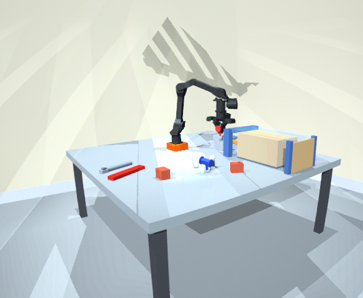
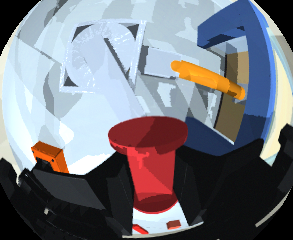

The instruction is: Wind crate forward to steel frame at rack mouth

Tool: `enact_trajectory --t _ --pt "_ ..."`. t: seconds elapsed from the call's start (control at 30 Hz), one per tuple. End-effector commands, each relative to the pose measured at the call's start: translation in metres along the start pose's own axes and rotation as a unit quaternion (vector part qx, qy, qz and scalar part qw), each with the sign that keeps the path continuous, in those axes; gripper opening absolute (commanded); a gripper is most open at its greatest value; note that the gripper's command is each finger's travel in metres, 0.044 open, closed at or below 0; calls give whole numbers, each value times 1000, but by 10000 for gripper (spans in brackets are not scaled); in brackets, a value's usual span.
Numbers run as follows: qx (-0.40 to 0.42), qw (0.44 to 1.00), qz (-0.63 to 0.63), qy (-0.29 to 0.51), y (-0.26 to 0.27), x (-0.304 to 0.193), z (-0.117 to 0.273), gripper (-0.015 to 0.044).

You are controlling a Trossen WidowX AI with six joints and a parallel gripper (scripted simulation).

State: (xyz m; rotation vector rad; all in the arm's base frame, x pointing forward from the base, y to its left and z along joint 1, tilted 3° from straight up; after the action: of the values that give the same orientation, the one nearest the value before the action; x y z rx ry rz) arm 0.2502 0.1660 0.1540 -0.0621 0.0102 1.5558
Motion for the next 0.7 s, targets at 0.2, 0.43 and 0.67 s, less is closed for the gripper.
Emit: enact_trajectory --t 0.2,0.43,0.67 --pt "-8 1000 1 -4 -15 13 -1 0" --pt "-8 1000 1 -4 -21 20 0 0" --pt "-9 1000 1 -5 -25 26 0 0"
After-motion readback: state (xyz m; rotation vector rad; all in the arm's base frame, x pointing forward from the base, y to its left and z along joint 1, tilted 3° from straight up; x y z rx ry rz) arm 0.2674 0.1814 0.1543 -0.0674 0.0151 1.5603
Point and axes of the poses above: the point midway between the two fingers, 35 mm back from their tips, its own z axis back along the fingers, its own y axis across the jaws, x = y × z, the point moved 4 cm from there along z, back along the fingers, and after that the axes turned 11 degrees about -z, right-handed, at the moved point
